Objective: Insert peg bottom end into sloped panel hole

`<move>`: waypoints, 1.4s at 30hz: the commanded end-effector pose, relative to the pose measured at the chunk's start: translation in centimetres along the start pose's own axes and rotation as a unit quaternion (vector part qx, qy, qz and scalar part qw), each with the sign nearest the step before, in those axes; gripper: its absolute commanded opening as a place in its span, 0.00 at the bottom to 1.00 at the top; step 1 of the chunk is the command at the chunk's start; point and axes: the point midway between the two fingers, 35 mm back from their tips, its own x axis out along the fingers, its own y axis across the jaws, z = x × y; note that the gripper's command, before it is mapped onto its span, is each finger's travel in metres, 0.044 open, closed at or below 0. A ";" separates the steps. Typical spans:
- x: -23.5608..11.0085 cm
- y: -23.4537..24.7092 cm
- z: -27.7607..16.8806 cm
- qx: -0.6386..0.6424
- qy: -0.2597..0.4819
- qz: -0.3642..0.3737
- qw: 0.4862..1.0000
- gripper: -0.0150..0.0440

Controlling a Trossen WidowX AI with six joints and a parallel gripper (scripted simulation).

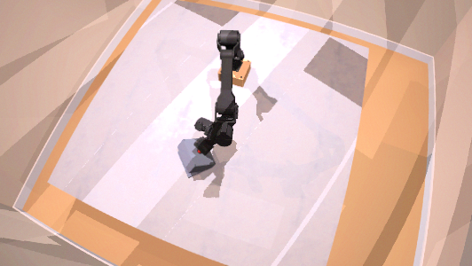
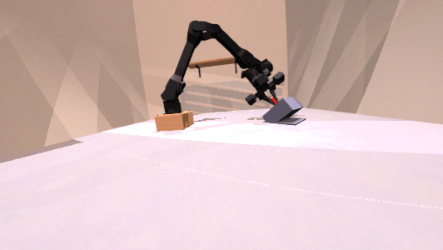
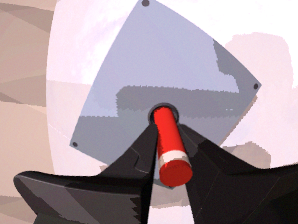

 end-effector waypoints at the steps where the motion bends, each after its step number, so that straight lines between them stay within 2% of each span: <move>1: 0.0 0.0 0.0 0.000 0.000 0.000 1.000 0.48; 13: -0.6 0.0 -0.1 0.000 0.000 0.000 1.000 1.00; 42: -8.0 -0.3 -0.5 -0.002 0.003 -0.003 1.000 1.00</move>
